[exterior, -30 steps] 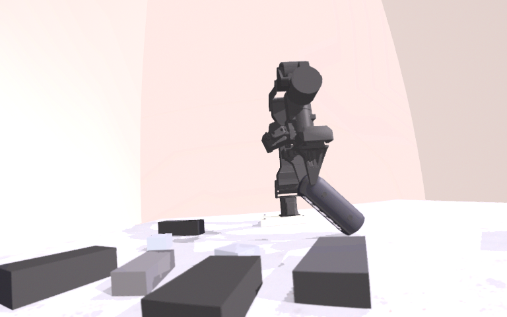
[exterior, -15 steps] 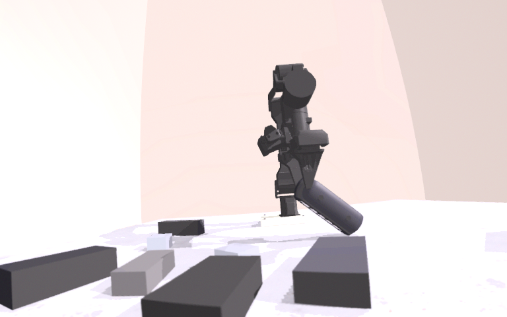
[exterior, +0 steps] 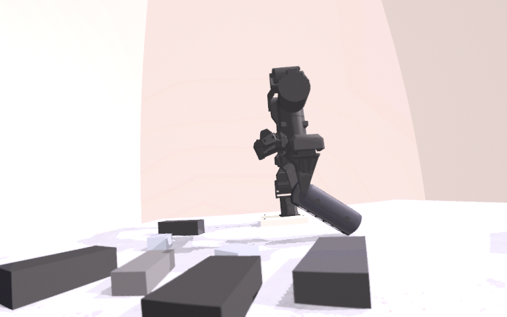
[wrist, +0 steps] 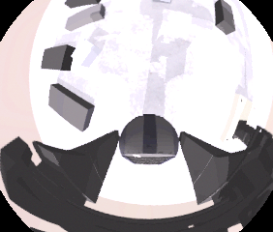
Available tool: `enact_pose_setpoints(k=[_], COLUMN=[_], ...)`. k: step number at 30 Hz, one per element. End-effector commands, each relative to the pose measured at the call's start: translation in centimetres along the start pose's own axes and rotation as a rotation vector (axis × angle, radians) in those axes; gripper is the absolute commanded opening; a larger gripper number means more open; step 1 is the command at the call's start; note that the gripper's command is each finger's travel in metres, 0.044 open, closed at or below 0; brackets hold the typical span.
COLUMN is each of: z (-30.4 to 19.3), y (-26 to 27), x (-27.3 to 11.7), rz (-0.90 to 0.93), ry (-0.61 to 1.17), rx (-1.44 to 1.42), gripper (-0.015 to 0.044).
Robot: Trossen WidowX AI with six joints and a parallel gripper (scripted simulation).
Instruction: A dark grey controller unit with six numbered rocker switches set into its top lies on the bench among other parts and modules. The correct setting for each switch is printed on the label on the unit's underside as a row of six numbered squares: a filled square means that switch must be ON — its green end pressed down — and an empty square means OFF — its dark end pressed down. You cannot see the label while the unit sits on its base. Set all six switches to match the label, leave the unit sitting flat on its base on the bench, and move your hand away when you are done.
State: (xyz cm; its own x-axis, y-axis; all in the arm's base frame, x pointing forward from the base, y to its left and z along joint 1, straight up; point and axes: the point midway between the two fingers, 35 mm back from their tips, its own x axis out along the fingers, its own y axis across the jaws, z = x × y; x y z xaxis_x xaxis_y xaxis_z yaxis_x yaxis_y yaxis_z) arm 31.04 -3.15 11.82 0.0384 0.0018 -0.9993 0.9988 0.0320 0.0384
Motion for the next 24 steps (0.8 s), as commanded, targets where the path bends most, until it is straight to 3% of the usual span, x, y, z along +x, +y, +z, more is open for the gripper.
enact_pose_setpoints(k=[1,24], z=[0.2,1.4], y=[-0.2,-0.2], x=[0.4,1.7], rz=[-0.009,-0.009], ry=[-0.002,-0.003], rx=[-0.005,-0.005], gripper=[0.0336,0.0336])
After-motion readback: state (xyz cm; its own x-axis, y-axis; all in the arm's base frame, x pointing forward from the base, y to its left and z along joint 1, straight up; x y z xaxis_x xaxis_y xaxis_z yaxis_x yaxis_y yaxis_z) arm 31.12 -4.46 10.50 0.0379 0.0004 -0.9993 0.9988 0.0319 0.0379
